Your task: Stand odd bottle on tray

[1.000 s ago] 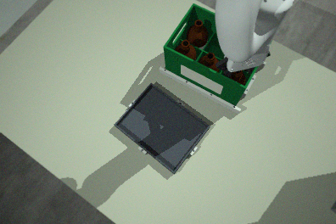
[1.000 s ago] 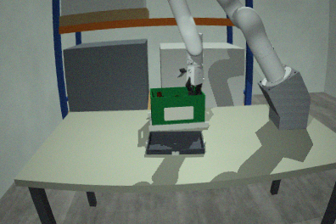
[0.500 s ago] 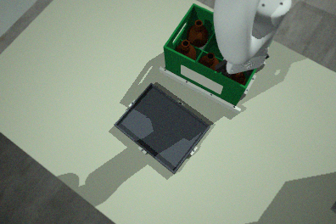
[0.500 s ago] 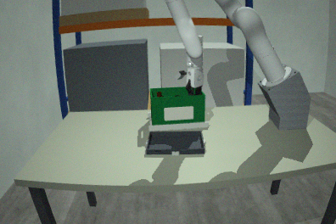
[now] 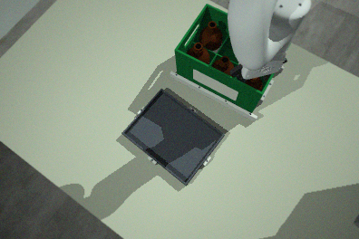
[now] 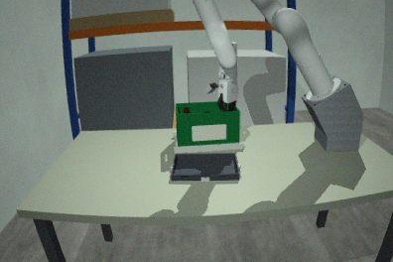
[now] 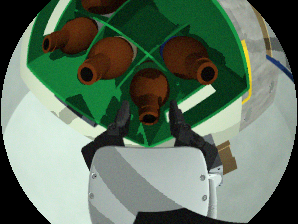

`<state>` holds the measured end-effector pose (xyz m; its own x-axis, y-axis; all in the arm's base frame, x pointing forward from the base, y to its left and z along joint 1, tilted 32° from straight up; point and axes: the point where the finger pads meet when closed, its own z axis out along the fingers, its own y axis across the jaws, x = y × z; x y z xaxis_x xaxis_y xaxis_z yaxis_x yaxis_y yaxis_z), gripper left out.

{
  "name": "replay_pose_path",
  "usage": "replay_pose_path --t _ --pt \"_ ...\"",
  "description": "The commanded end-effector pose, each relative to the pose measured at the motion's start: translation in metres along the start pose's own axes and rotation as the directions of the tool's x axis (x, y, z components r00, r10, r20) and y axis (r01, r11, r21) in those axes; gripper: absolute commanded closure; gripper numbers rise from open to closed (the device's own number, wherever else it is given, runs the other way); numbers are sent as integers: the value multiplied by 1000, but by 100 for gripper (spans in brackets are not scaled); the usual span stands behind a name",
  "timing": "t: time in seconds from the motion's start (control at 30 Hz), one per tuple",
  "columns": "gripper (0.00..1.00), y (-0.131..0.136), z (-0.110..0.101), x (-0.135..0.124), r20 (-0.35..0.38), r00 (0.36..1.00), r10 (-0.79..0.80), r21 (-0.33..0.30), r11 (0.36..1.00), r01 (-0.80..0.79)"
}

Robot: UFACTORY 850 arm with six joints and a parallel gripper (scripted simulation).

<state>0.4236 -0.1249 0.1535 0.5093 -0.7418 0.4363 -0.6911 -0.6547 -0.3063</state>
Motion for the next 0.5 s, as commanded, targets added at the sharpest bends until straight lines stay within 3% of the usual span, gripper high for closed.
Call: replay_pose_path --t 0.0,0.13,0.17,0.47 --pt "35 0 0 0 -1 1000 0 0 1000 0" --pt "35 0 0 0 -1 1000 0 0 1000 0" --pt "100 0 0 0 -1 1000 0 0 1000 0" --pt "100 0 0 0 -1 1000 0 0 1000 0"
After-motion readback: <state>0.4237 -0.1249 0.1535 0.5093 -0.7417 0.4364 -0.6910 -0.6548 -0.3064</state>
